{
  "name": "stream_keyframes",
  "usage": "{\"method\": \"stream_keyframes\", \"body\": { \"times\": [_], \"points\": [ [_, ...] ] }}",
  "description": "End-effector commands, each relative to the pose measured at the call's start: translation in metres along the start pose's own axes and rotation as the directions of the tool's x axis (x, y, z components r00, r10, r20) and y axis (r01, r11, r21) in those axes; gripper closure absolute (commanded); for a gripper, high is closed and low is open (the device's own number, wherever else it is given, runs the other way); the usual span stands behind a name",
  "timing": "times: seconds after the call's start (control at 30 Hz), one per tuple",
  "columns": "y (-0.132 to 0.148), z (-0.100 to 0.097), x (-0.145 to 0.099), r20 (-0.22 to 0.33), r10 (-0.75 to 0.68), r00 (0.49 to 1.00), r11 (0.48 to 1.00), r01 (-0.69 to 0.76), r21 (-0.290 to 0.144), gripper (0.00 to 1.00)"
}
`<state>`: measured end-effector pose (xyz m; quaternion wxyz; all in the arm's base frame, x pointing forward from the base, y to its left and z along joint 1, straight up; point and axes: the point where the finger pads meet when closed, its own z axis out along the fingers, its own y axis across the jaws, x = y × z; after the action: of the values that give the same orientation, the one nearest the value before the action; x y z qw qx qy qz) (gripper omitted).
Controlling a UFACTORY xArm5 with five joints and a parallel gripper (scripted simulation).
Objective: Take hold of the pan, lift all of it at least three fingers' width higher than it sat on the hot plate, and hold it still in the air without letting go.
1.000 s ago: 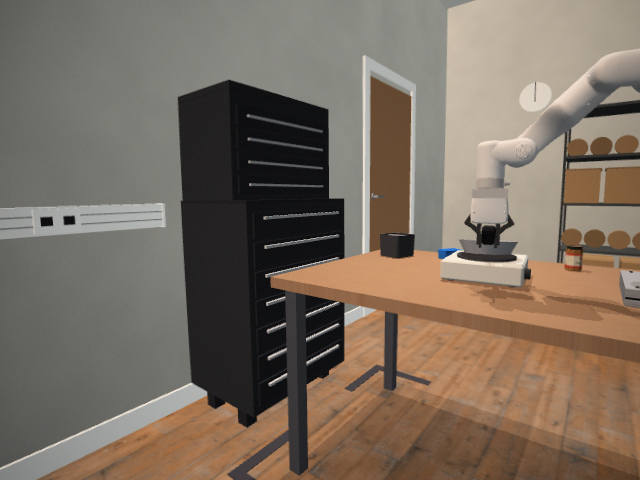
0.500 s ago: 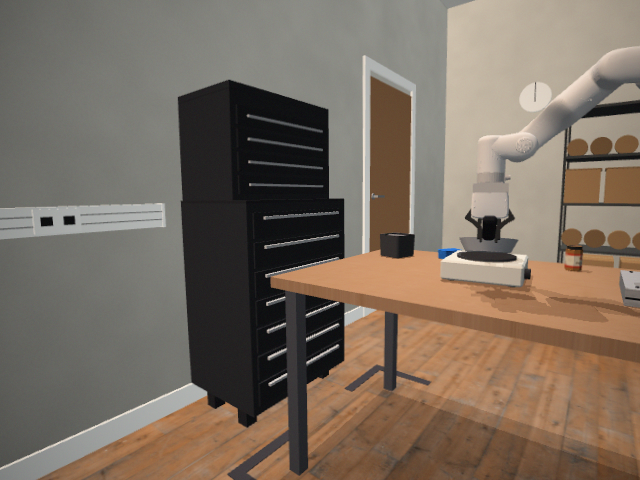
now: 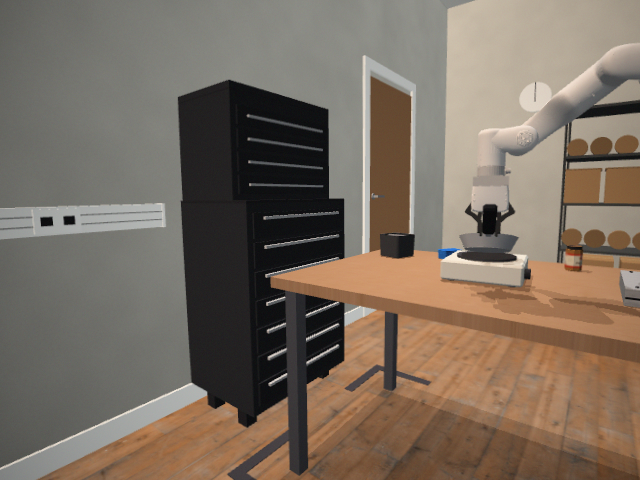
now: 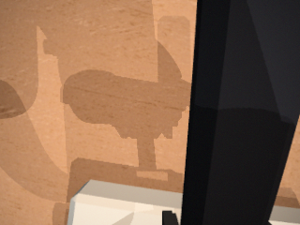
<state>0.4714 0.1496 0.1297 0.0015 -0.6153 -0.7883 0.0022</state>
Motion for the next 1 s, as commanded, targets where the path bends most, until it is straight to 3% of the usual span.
{"method": "stream_keyframes", "body": {
  "times": [0.0,0.97],
  "points": [
    [0.002,-0.010,0.000,0.000,0.000,1.000,1.000,0.000,-0.005,1.00],
    [0.003,-0.056,0.000,0.000,0.000,1.000,1.000,0.000,-0.005,1.00]
  ]
}}
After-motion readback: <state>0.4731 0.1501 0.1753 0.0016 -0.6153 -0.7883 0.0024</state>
